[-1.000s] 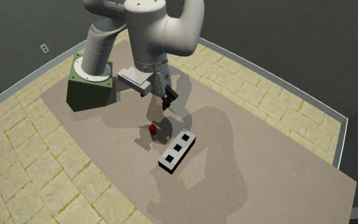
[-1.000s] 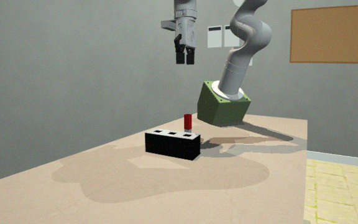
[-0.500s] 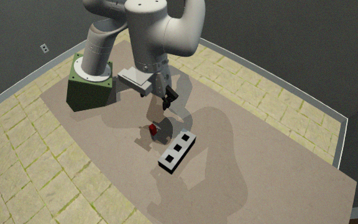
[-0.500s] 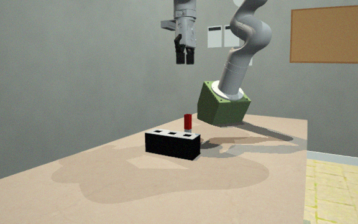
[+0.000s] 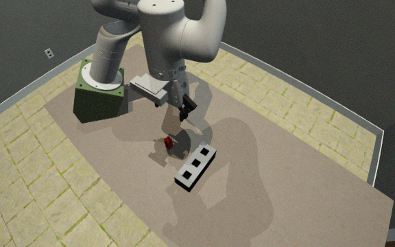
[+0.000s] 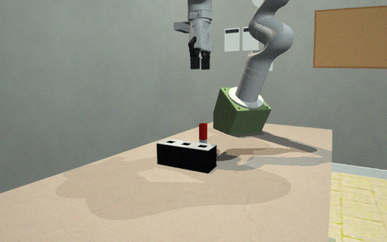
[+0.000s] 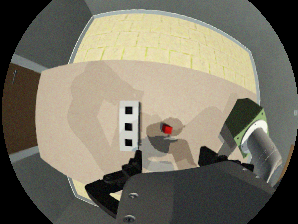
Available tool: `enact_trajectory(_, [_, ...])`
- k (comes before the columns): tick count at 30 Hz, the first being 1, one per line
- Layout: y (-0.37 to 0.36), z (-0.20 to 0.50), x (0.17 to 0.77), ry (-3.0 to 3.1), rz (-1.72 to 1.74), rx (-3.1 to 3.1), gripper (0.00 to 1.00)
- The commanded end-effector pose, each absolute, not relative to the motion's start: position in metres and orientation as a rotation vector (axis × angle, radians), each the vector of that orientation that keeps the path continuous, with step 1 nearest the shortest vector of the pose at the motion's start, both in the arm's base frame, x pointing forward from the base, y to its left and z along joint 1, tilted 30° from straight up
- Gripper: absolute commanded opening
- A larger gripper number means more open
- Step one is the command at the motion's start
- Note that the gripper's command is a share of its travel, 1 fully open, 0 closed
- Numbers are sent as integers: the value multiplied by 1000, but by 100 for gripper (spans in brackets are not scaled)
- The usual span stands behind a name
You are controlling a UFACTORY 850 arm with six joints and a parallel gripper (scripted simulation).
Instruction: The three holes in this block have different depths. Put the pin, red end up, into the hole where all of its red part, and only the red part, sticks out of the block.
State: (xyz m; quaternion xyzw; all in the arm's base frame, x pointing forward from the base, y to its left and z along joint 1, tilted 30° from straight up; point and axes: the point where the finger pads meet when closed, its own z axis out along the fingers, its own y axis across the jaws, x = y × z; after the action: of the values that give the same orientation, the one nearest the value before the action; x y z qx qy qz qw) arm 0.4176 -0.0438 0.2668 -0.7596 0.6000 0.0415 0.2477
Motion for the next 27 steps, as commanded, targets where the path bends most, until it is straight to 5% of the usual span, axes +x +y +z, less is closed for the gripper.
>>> enact_trajectory(1, [-44,267,418,1635,111,-2070,100])
enact_trajectory(27, [-45,234,390,1664,106,-2025,100])
